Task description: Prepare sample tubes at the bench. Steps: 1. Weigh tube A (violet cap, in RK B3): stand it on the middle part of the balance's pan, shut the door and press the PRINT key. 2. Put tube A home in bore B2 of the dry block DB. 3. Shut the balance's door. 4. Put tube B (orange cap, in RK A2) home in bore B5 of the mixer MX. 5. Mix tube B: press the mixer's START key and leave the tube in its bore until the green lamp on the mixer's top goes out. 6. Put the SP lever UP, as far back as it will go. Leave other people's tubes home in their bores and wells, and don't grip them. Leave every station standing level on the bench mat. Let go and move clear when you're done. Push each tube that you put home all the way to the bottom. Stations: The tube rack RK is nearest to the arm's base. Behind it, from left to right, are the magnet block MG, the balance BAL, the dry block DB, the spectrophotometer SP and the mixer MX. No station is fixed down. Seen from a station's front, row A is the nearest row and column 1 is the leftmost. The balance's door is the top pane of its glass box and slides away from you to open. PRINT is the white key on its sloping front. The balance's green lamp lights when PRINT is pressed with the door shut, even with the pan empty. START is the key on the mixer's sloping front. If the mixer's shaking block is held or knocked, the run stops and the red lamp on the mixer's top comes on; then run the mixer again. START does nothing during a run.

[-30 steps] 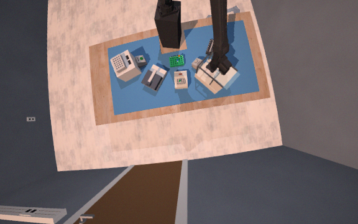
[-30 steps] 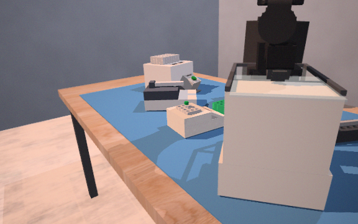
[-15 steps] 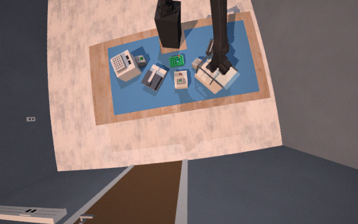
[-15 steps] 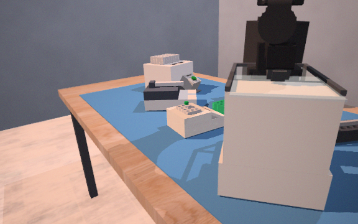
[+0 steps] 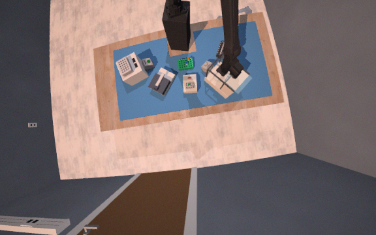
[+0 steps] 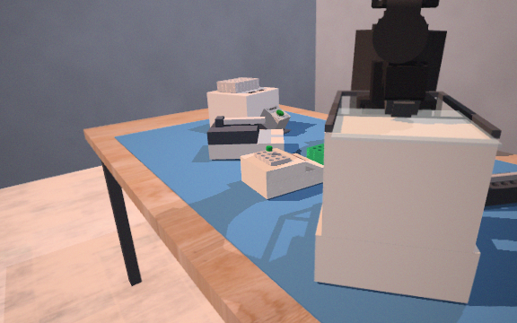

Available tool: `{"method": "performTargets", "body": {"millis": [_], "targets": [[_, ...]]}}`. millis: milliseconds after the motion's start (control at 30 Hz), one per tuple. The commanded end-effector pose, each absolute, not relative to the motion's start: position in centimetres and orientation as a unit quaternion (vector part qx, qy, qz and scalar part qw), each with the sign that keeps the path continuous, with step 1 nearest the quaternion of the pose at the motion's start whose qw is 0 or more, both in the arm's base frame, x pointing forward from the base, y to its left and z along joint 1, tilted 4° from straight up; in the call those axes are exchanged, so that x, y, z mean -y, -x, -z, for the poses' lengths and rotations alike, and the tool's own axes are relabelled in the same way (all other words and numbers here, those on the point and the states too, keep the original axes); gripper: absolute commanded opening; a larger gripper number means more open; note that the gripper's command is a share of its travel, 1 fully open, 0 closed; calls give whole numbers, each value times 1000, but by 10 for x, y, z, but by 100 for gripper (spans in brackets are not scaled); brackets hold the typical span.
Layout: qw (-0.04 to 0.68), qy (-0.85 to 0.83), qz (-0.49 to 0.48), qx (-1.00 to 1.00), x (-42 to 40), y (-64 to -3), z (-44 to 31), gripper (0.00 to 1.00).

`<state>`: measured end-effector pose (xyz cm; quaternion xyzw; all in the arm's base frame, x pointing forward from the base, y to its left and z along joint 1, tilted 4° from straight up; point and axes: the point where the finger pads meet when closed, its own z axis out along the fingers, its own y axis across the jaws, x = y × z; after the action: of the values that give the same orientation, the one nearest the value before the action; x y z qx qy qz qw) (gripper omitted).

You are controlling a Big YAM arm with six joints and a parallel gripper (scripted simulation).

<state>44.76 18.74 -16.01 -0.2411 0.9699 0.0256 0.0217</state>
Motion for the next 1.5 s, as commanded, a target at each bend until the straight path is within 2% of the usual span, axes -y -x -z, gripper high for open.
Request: {"method": "performTargets", "body": {"millis": [0,800,833,1467], "targets": [[38,241,-27,-969,-200,-464,163,9],[38,241,-27,-969,-200,-464,163,9],[38,241,-27,-969,-200,-464,162,36],[32,241,-26,-970,-198,-461,161,36]]}}
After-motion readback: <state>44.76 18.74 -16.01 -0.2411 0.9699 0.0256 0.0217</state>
